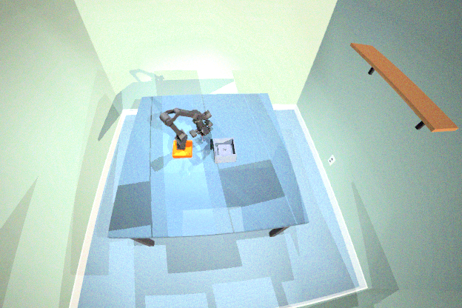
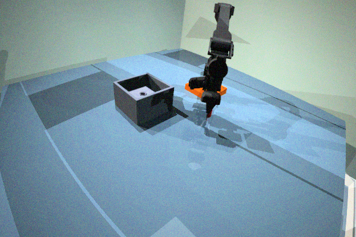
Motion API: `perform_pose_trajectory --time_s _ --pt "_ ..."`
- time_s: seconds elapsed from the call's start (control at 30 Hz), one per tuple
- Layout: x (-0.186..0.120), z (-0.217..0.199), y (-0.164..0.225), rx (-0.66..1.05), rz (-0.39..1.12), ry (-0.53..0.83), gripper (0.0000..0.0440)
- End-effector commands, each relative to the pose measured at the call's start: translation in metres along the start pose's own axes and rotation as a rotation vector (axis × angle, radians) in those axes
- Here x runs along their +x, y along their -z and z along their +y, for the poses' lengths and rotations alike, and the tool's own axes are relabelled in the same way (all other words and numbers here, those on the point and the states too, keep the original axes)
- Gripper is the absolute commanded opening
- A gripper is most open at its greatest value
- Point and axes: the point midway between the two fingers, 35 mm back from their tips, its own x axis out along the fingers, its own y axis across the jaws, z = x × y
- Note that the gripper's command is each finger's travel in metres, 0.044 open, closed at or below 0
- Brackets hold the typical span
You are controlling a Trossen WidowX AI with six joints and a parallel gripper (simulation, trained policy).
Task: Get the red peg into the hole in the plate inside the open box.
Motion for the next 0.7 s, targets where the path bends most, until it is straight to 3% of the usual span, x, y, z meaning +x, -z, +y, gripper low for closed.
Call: perform_pose_trajectory --time_s 0.0,0.67 --pt "0.001 0.000 0.000 0.007 0.028 0.017 0.0000" --pt "-0.072 0.036 -0.044 -0.130 -0.163 -0.087 0.0000"
